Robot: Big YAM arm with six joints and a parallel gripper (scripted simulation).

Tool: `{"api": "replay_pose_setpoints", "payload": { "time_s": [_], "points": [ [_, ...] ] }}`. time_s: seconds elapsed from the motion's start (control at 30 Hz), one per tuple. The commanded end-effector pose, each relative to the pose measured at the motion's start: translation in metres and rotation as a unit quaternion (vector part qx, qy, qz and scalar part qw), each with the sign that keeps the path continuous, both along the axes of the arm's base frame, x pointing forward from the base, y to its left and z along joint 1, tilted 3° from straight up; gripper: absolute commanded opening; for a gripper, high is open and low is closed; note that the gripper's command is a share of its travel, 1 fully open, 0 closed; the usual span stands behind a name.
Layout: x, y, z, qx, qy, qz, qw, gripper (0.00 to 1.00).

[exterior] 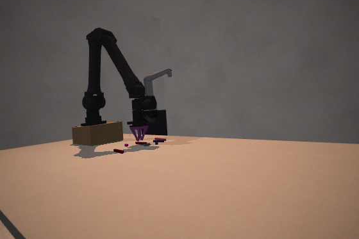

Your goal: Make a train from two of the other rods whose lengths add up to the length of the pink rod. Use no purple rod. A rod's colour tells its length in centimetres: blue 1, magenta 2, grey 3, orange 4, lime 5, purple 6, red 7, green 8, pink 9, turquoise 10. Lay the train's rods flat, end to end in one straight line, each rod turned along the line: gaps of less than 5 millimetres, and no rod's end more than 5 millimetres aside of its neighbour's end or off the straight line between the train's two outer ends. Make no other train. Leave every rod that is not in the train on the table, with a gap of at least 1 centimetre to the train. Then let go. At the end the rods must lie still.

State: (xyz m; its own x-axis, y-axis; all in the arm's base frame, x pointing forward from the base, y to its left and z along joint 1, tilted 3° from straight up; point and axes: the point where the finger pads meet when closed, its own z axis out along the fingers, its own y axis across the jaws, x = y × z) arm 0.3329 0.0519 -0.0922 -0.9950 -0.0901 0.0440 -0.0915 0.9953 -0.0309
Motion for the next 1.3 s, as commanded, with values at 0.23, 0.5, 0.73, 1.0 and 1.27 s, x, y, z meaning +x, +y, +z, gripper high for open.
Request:
{"api": "replay_pose_setpoints", "payload": {
  "time_s": [0.23, 0.5, 0.73, 1.0, 1.27],
  "points": [
    [0.021, 0.001, 0.014, 0.005, -0.03, 0.002, 1.0, 0.24],
    [0.021, 0.001, 0.014, 0.005, -0.03, 0.002, 1.0, 0.24],
    [0.021, 0.001, 0.014, 0.005, -0.03, 0.002, 1.0, 0.24],
    [0.023, 0.001, 0.009, 0.004, -0.021, 0.002, 1.0, 0.24],
    [0.018, 0.0, 0.006, 0.003, -0.013, 0.002, 1.0, 0.24]
  ]
}}
